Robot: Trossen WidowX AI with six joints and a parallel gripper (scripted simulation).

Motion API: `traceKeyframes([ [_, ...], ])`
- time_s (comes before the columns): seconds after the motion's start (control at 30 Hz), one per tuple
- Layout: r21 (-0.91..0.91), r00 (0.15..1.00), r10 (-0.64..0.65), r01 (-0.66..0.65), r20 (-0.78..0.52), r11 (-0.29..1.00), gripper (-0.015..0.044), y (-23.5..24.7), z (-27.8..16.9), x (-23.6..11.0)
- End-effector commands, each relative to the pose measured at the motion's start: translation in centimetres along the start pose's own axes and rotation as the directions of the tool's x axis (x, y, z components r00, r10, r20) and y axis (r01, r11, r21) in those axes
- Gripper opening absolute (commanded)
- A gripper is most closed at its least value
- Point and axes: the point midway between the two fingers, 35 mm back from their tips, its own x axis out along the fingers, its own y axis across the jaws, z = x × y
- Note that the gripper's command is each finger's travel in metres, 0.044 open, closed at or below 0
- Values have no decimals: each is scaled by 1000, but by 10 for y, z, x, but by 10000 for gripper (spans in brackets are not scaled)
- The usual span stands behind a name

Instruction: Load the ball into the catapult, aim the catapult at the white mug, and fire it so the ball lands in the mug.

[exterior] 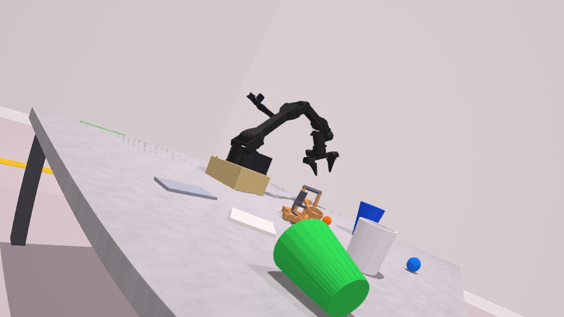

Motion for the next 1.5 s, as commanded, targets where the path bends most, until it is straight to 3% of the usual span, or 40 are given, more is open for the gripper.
traceKeyframes([
  [0.0,0,1000,1,-1,-1,1000,426,0,-2,0],
  [0.13,6,999,33,-32,-31,999,440,-3,-39,7],
  [0.47,44,970,198,-194,-138,980,440,21,-215,15],
  [0.9,120,895,426,-412,-136,903,440,141,-412,-30],
  [1.1,160,864,499,-484,-66,860,440,224,-466,-67],
  [1.3,200,850,526,-521,33,830,440,312,-486,-108],
  [1.47,209,850,524,-523,57,826,440,328,-491,-114],
])
